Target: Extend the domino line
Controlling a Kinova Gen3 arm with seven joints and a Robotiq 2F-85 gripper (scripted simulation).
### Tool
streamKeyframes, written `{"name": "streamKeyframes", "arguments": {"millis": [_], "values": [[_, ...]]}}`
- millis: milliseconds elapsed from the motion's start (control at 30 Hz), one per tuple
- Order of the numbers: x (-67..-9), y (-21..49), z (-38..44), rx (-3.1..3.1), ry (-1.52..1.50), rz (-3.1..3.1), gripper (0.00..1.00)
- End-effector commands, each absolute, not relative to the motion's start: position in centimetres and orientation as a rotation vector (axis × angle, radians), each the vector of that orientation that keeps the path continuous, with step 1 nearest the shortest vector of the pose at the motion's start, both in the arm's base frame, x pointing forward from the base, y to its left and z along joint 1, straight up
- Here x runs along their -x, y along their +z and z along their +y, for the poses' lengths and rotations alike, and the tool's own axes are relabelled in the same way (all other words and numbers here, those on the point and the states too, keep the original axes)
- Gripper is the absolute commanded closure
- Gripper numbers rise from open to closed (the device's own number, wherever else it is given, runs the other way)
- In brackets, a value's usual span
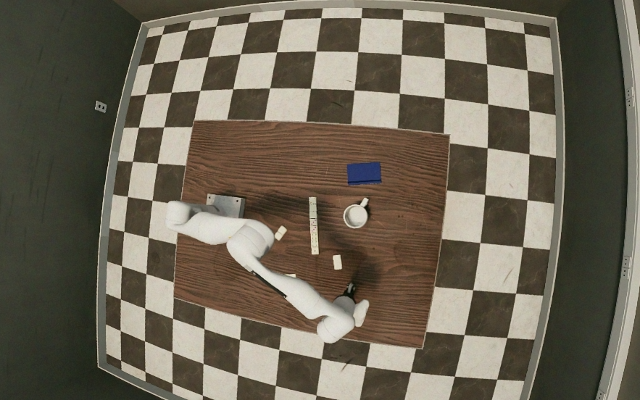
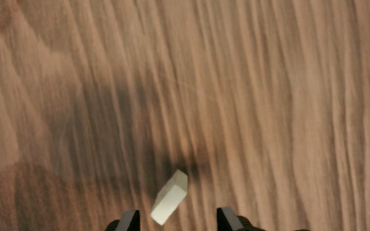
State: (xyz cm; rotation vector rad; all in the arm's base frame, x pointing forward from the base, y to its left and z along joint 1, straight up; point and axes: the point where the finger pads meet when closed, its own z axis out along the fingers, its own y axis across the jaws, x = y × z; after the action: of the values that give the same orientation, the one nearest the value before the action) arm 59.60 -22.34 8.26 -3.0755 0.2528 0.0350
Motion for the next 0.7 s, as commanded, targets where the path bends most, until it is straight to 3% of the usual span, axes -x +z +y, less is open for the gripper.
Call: {"name": "streamKeyframes", "arguments": {"millis": [0, 667], "values": [[-59.64, 8.31, -22.30, 3.087, 0.011, 0.131, 0.50], [-59.60, 7.62, -21.61, 3.037, -0.007, -0.742, 0.50]]}}
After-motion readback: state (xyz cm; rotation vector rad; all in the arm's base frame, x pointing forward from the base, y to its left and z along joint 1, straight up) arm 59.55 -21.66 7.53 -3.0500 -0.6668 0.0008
